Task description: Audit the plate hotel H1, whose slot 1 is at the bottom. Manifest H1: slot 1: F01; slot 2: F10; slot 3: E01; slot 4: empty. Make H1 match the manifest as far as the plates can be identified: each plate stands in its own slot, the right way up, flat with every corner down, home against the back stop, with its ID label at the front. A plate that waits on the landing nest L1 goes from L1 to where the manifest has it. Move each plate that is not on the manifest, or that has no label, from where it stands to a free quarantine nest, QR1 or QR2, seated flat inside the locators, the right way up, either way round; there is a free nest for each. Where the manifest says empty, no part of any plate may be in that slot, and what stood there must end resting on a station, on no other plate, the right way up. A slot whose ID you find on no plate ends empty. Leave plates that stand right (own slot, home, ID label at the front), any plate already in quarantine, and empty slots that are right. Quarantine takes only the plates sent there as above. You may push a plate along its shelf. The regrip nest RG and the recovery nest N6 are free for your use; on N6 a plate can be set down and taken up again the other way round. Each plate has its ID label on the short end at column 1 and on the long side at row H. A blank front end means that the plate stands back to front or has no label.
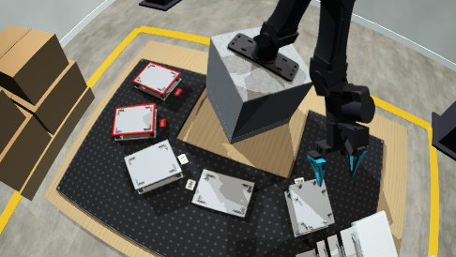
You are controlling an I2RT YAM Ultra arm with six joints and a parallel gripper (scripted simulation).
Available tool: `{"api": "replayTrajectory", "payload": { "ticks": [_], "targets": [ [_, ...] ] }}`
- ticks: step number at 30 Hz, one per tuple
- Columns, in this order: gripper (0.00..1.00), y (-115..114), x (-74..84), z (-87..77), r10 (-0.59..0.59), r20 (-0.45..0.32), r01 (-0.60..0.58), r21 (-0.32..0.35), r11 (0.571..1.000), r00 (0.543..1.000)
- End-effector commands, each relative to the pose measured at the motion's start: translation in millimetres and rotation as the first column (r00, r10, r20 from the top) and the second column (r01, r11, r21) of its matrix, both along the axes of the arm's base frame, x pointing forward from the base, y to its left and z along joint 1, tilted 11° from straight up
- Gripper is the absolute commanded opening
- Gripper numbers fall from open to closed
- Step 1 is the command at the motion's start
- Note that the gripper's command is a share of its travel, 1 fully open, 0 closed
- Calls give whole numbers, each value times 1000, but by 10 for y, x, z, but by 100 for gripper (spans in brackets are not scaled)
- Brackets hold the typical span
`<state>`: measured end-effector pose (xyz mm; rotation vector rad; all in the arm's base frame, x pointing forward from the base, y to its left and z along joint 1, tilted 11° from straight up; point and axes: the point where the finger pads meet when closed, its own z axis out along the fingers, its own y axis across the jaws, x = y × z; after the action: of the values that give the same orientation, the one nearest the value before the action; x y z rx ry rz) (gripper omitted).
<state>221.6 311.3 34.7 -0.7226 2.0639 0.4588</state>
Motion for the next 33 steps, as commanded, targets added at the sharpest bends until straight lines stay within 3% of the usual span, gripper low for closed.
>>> {"api": "replayTrajectory", "payload": {
  "ticks": [1, 33],
  "targets": [
    [100, -23, -17, 93, -2, -4, 2, -8, 1000, 1000],
    [100, -171, -129, 1014, -2, -3, 2, -8, 1000, 1000]
  ]
}}
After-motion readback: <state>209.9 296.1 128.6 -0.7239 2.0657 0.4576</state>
